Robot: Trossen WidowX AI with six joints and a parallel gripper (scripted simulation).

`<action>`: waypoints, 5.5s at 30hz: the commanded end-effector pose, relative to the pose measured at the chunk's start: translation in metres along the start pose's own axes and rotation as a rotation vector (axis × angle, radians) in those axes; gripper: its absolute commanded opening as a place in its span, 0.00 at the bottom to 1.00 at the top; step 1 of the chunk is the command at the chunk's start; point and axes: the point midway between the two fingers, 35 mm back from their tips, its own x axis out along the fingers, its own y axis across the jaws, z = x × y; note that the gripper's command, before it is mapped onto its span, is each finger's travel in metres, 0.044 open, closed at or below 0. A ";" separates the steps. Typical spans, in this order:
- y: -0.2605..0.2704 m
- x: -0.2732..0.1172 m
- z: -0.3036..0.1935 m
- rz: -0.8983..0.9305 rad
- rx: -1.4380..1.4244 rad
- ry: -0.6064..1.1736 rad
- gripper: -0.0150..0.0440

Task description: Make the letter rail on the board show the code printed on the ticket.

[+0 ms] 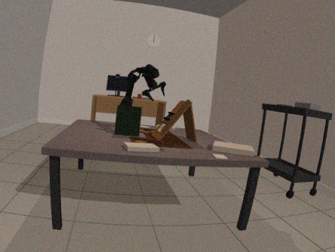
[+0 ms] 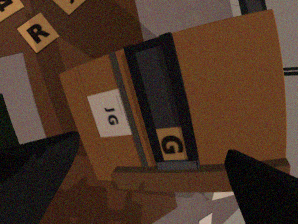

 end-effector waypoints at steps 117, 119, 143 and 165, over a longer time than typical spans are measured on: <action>0.175 0.268 0.180 0.599 -0.936 -0.051 0.31; 0.174 0.267 0.180 0.599 -0.936 -0.051 0.25; 0.167 0.256 0.180 0.599 -0.936 -0.050 0.25; 0.162 0.248 0.180 0.591 -0.917 -0.036 0.25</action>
